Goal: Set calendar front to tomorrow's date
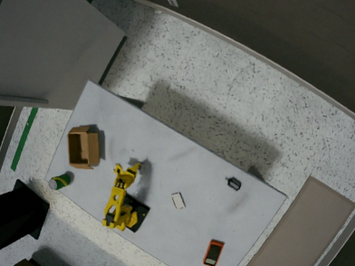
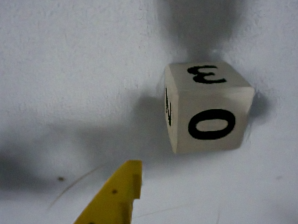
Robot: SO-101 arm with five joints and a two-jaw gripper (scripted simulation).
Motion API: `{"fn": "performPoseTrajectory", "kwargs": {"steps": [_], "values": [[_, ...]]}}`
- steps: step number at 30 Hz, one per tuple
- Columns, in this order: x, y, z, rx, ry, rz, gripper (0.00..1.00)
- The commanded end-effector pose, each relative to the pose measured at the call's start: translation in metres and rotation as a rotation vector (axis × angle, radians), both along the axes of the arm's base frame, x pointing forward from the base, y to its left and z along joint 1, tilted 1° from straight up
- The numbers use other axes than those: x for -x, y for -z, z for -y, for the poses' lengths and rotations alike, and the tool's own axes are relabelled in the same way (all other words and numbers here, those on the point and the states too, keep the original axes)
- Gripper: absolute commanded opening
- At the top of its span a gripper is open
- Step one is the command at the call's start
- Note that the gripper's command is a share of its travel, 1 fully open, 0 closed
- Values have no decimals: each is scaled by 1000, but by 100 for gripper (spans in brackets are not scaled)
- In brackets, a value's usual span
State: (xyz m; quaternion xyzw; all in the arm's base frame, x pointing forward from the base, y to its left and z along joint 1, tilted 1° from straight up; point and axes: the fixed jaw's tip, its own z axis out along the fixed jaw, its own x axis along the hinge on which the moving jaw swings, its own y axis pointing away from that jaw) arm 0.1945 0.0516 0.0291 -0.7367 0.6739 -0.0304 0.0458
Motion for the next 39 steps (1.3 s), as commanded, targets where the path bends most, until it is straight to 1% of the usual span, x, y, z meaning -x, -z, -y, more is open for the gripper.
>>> {"fn": "performPoseTrajectory", "kwargs": {"steps": [1, 23, 24, 39], "values": [[-1, 4, 2, 31, -34, -118, 35], [-1, 4, 2, 31, -34, -118, 35], [-2, 1, 2, 32, -49, -117, 35], [-2, 1, 2, 32, -49, -117, 35]]}}
